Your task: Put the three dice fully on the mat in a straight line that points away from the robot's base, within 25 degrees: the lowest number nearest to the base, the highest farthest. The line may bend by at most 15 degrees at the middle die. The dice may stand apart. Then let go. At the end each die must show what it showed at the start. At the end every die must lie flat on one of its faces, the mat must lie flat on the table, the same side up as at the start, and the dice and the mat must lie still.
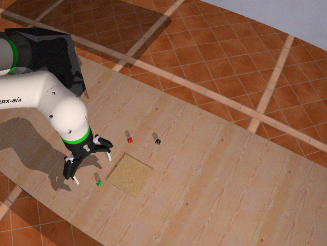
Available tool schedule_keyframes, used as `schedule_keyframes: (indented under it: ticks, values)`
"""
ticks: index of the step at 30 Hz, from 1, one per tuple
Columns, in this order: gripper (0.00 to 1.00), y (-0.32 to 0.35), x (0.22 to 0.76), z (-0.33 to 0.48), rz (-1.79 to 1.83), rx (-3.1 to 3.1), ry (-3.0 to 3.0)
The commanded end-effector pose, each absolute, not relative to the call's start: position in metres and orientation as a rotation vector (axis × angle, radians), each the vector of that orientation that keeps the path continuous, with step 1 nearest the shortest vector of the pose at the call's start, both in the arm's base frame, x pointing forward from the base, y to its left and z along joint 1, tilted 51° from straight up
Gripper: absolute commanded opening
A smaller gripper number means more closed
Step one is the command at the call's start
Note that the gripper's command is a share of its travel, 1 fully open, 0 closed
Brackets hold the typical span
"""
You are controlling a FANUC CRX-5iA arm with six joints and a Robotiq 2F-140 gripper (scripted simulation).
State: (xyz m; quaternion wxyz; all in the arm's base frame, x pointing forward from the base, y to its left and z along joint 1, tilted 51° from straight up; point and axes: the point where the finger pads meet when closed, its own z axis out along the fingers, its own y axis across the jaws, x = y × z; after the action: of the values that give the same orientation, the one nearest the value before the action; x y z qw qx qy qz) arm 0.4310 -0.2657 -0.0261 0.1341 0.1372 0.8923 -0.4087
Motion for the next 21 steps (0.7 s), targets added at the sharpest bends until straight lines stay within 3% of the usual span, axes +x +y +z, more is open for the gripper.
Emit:
schedule_keyframes:
  ticks: [1,21]
  values:
    - [1.00,-0.2655,0.4311,-0.0260,-1.184,0.398,2.586]
    - [1.00,-0.2720,0.4329,-0.0306,-1.066,0.788,2.397]
